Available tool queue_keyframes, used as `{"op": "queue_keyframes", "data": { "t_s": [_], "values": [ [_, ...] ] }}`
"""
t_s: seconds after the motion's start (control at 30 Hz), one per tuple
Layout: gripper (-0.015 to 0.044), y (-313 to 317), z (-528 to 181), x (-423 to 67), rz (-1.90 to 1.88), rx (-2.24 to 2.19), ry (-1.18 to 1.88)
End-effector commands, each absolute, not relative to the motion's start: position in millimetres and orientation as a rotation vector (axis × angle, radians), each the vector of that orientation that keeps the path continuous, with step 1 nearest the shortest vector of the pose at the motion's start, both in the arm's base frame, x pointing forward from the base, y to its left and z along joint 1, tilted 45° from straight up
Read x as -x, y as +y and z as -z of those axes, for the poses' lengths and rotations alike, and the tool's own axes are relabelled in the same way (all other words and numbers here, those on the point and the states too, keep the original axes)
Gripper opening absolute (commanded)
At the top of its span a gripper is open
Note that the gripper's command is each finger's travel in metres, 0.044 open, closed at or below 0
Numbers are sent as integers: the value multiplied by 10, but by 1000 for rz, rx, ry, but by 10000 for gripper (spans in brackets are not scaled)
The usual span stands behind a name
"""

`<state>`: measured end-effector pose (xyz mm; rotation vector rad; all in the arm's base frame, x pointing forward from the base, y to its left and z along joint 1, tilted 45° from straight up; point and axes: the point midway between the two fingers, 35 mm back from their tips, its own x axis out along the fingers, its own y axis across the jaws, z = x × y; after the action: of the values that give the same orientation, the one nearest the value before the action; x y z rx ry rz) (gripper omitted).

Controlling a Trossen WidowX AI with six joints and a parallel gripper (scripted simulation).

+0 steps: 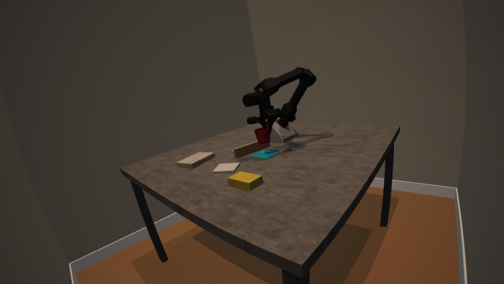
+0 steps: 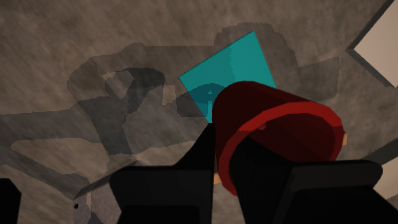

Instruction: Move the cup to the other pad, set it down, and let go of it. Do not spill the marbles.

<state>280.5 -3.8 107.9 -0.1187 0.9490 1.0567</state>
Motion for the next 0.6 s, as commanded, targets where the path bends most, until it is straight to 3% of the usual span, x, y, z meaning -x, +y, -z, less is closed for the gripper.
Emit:
{"op": "queue_keyframes", "data": {
  "t_s": [0.0,0.57],
  "values": [
    [0,-8,-1054,-2817,-1053,114,945],
    [0,158,-888,-2859,-1053,114,944]
  ]
}}
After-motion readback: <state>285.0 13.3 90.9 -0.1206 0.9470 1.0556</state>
